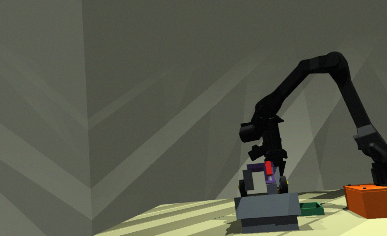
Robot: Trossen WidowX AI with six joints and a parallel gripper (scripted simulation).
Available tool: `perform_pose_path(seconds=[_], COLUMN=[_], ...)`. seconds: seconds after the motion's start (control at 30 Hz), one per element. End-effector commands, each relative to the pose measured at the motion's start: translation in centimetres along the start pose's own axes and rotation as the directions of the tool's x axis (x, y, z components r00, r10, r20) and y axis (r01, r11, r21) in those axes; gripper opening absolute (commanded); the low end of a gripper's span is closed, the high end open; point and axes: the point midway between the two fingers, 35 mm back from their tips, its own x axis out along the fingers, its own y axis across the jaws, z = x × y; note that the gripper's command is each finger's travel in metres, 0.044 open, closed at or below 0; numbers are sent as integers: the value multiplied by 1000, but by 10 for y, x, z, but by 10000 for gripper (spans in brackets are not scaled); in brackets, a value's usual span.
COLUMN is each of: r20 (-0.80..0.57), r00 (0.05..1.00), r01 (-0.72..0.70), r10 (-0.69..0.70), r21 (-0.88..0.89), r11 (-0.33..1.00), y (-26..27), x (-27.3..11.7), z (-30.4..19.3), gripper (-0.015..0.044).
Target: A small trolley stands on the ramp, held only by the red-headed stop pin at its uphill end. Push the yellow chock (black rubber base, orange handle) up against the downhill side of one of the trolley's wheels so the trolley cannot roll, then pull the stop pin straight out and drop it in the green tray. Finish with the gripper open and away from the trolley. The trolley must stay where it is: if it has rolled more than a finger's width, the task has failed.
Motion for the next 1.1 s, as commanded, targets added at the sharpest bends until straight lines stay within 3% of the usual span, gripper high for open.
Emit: perform_pose_path(seconds=[0.0,0.73,0.97,1.07], r20=[5,0,0,0], r00=[1000,1000,1000,1000], r01=[-4,5,5,4], r10=[4,-5,-5,-4], r21=[0,1,1,1], r11=[1000,1000,1000,1000], y=[5,9,9,9], x=[-1,0,0,-1], z=[0,0,0,0], gripper=[0,0,184,190])
